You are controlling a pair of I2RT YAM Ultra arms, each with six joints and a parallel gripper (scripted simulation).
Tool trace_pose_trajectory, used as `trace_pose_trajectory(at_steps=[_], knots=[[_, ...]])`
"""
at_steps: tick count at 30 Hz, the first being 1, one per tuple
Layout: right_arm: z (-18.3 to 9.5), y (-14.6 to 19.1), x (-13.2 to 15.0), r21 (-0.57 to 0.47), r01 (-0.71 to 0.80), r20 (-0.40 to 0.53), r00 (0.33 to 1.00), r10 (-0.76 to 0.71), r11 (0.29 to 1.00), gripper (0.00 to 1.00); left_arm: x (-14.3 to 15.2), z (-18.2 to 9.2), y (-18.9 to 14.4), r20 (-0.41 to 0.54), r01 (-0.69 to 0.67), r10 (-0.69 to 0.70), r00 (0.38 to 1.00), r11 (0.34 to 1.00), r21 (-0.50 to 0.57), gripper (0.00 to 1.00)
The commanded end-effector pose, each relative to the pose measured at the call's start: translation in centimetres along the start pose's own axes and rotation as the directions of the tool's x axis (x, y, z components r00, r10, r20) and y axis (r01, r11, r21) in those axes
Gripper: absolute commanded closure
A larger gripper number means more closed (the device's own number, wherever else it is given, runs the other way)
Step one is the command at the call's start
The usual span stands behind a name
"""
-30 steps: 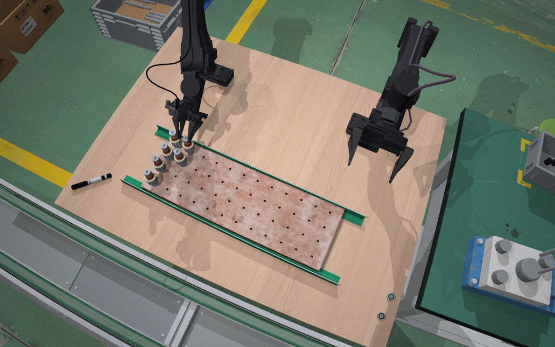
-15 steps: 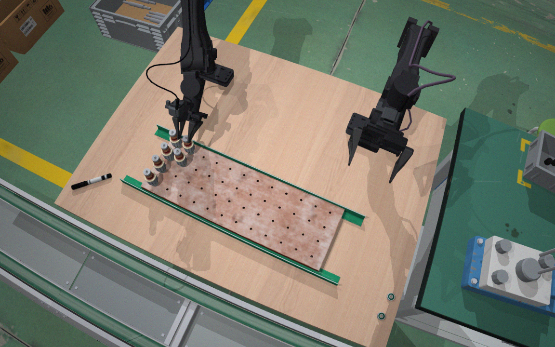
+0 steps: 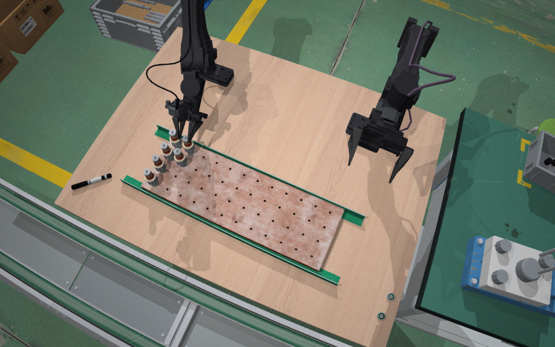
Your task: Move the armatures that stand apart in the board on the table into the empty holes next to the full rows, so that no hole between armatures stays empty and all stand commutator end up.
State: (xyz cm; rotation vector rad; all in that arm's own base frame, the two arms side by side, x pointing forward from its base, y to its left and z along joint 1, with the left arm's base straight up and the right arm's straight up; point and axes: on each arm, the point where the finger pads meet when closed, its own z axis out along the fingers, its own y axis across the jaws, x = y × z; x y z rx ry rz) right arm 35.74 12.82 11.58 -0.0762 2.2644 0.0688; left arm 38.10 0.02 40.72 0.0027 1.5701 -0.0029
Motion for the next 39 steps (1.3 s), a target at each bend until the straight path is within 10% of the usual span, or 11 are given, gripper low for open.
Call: trace_pose_trajectory(at_steps=[1,39], knots=[[-0.4,0.3,-0.7,0.004,0.014,0.017,1.000,-0.014,1.000,0.63,-1.7,-0.1,-0.4,0.028,-0.004,0.003,1.000,1.000,0.015,0.00],[-5.5,0.0,-5.5,0.011,0.010,-0.001,1.000,-0.010,1.000,0.63,-1.7,-0.1,-0.4,0.028,-0.004,0.003,1.000,1.000,0.015,0.00]])
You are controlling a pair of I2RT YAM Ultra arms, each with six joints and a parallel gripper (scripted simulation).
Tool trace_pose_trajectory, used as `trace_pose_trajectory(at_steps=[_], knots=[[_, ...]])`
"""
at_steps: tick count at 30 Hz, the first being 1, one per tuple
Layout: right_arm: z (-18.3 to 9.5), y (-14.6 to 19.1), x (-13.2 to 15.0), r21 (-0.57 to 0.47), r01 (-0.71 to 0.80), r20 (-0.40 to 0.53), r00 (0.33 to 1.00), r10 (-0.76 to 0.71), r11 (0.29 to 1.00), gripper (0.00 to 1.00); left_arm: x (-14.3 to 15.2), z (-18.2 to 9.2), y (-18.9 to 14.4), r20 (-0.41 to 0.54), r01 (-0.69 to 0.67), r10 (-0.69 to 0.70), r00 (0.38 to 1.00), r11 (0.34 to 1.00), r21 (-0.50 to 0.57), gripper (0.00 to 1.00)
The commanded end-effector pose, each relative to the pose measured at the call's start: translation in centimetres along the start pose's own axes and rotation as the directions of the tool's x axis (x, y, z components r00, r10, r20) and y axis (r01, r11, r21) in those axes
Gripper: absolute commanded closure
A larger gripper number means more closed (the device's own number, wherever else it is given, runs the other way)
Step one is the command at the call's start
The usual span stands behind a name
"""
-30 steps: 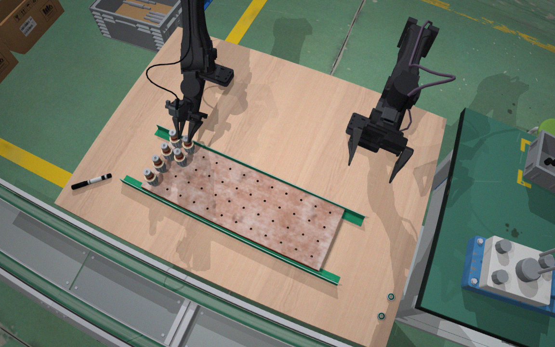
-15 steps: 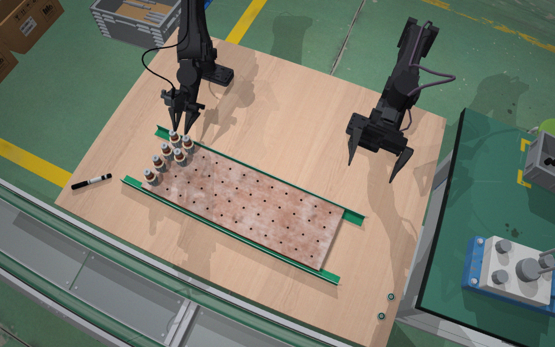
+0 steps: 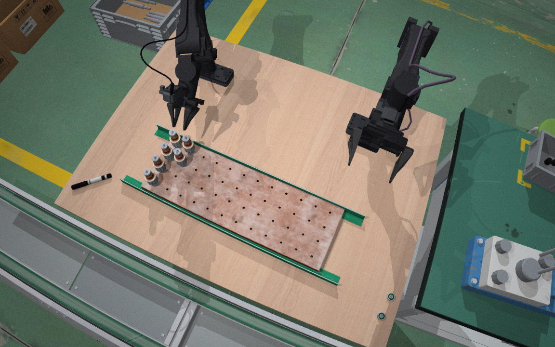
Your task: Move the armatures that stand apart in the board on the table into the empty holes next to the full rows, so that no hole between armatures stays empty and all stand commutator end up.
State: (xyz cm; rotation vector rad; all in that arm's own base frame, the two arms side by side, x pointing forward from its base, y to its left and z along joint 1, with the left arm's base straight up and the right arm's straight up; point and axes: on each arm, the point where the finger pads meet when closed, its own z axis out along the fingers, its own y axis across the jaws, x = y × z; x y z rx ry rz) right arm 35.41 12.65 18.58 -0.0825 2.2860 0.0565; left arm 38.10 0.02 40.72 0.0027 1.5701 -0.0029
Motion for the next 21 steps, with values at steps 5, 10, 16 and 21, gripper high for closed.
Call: trace_pose_trajectory(at_steps=[5,10,16,21], knots=[[-0.5,0.2,-0.8,0.003,0.001,0.026,1.000,-0.001,1.000,0.63,-1.7,-0.1,-0.4,0.028,-0.004,0.003,1.000,1.000,0.015,0.00],[-0.3,0.5,-1.4,0.000,-0.001,0.032,1.000,0.001,1.000,0.63,-1.7,-0.1,-0.4,0.028,-0.004,0.003,1.000,1.000,0.015,0.00],[-2.4,-0.8,-5.8,-0.045,-0.030,0.175,0.984,0.037,0.999,0.63,-1.7,-0.1,-0.4,0.028,-0.004,0.003,1.000,1.000,0.015,0.00],[-2.8,-1.7,-7.3,-0.058,-0.029,0.226,0.973,0.041,0.998,0.63,-1.7,-0.1,-0.4,0.028,-0.004,0.003,1.000,1.000,0.015,0.00]])
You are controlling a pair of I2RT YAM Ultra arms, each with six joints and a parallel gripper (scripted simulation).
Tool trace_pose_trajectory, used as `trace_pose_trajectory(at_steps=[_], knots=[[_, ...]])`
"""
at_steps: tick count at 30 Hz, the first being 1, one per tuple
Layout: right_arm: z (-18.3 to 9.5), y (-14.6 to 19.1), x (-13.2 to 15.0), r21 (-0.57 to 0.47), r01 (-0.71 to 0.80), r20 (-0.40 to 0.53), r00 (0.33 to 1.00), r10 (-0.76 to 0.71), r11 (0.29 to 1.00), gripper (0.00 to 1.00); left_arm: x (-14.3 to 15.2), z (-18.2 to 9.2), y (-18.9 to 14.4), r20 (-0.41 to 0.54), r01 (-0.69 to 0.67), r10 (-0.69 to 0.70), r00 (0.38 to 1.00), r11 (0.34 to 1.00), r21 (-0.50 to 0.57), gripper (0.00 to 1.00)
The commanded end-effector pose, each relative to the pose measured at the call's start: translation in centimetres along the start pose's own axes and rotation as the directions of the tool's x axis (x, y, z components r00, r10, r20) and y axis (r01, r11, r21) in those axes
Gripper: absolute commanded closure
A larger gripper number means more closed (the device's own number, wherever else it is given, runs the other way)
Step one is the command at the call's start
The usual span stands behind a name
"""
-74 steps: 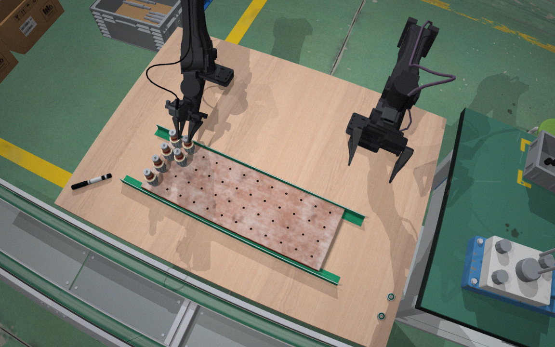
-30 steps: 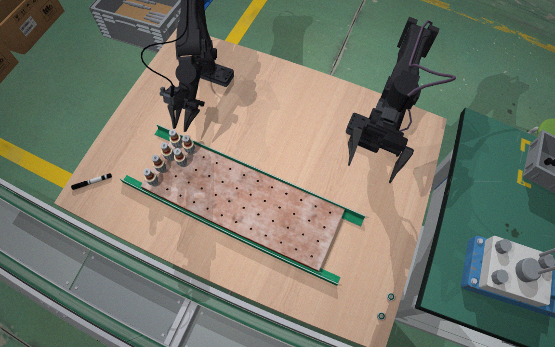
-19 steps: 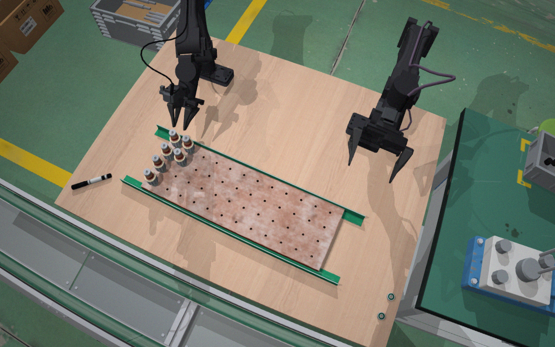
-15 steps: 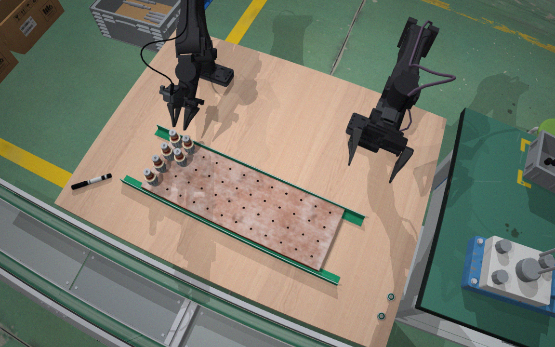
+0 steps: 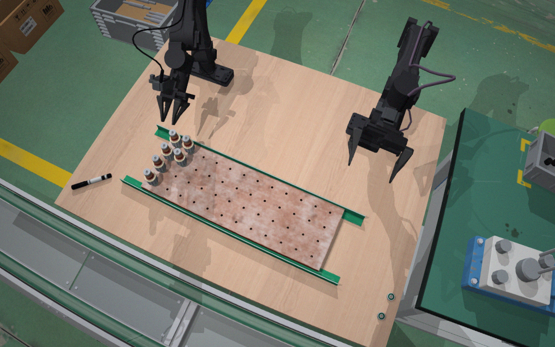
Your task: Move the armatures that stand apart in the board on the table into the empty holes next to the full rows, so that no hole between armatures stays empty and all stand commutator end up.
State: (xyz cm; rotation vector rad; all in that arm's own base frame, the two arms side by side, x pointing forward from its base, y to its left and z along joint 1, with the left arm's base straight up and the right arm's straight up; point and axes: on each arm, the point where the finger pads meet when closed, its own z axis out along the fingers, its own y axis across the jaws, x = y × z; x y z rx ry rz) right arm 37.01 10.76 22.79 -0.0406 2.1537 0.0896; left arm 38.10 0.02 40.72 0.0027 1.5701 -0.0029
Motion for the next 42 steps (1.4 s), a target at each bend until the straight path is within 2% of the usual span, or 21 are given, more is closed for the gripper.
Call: trace_pose_trajectory(at_steps=[1,5,14,17,28,31,37,40,42], knots=[[-0.7,0.1,-3.7,-0.047,0.002,0.106,0.994,0.003,0.999,0.63,-1.7,-0.1,-0.4,0.028,-0.004,0.003,1.000,1.000,0.015,0.00],[-2.2,-1.3,-6.8,-0.050,-0.010,0.204,0.979,0.020,0.999,0.63,-1.7,-0.1,-0.4,0.028,-0.004,0.003,1.000,1.000,0.015,0.00],[-5.2,-4.5,-11.7,-0.029,-0.002,0.380,0.925,0.013,1.000,0.63,-1.7,-0.1,-0.4,0.028,-0.004,0.003,1.000,1.000,0.015,0.00],[-5.3,-4.9,-12.1,-0.024,0.000,0.393,0.919,0.009,1.000,0.63,-1.7,-0.1,-0.4,0.028,-0.004,0.003,1.000,1.000,0.015,0.00],[-10.8,-8.7,-17.3,0.050,0.030,0.589,0.807,-0.054,0.998,0.63,-1.7,-0.1,-0.4,0.028,-0.004,0.003,1.000,1.000,0.015,0.00],[-11.7,-9.4,-17.9,0.069,0.040,0.613,0.787,-0.074,0.997,0.63,-1.7,-0.1,-0.4,0.028,-0.004,0.003,1.000,1.000,0.015,0.00],[-12.2,-9.9,-17.6,0.073,0.015,0.604,0.795,-0.056,0.997,0.63,-1.7,-0.1,-0.4,0.028,-0.004,0.003,1.000,1.000,0.015,0.00],[-11.7,-9.8,-16.6,0.079,-0.011,0.584,0.811,-0.037,0.997,0.63,-1.1,0.2,0.5,0.014,-0.003,0.004,1.000,1.000,-0.018,0.00],[-11.3,-9.5,-16.2,0.072,-0.007,0.574,0.818,-0.036,0.997,0.63,-1.8,-0.2,0.6,0.035,-0.003,0.004,0.999,1.000,-0.021,0.00]])
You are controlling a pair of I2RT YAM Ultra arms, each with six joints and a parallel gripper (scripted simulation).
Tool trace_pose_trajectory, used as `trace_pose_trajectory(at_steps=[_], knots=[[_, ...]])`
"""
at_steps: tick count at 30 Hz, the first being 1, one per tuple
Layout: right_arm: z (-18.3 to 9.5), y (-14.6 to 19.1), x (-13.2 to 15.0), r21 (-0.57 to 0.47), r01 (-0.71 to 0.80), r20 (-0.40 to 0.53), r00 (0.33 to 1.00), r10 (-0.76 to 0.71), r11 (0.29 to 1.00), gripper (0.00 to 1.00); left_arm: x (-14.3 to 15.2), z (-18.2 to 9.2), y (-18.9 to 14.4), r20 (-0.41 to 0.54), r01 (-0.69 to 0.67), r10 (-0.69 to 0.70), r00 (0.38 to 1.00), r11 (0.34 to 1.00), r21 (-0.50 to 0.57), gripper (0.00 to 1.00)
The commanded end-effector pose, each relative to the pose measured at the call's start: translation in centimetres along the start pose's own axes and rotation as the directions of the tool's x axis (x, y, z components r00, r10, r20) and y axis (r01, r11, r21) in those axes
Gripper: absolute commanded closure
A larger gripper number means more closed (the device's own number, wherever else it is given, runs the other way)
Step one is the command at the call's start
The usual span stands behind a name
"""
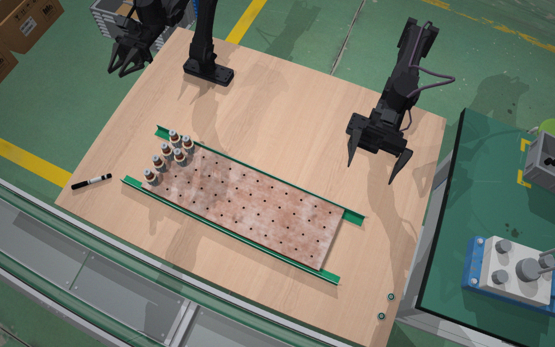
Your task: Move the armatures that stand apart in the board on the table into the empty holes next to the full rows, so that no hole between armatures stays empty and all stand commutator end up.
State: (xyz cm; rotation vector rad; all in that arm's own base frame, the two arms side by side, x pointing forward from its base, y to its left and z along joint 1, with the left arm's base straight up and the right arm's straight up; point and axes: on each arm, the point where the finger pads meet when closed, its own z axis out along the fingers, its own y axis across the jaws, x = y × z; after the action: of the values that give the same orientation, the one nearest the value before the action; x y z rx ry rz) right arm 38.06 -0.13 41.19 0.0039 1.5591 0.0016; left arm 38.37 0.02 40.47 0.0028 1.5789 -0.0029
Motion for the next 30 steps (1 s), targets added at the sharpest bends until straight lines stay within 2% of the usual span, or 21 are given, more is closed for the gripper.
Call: trace_pose_trajectory(at_steps=[1,8,13,19,25,30], knots=[[-0.8,0.5,-0.5,-0.004,-0.010,0.011,1.000,0.010,1.000,0.63,-2.4,-0.7,0.6,0.054,-0.003,0.004,0.999,1.000,-0.022,0.00],[-0.5,0.5,0.0,-0.004,0.005,-0.003,1.000,-0.005,1.000,0.63,-2.7,-1.2,0.7,0.074,-0.002,0.004,0.997,1.000,-0.026,0.00],[0.3,0.6,-0.3,-0.004,0.010,-0.006,1.000,-0.010,1.000,0.63,-0.7,-0.6,0.3,0.016,-0.003,0.003,1.000,1.000,-0.014,0.00],[-0.7,-0.3,-2.1,0.021,0.012,0.048,0.999,-0.013,1.000,0.63,0.6,-0.2,0.6,-0.014,-0.003,0.003,1.000,1.000,-0.023,0.00],[-0.9,-0.5,-2.2,0.027,0.013,0.057,0.998,-0.015,1.000,0.63,-1.1,-0.5,0.8,0.031,-0.002,0.003,1.000,1.000,-0.029,0.00],[0.1,-0.5,-0.2,0.026,0.014,0.010,1.000,-0.015,1.000,0.63,-3.3,-1.2,0.9,0.084,-0.002,0.004,0.996,1.000,-0.032,0.00]])
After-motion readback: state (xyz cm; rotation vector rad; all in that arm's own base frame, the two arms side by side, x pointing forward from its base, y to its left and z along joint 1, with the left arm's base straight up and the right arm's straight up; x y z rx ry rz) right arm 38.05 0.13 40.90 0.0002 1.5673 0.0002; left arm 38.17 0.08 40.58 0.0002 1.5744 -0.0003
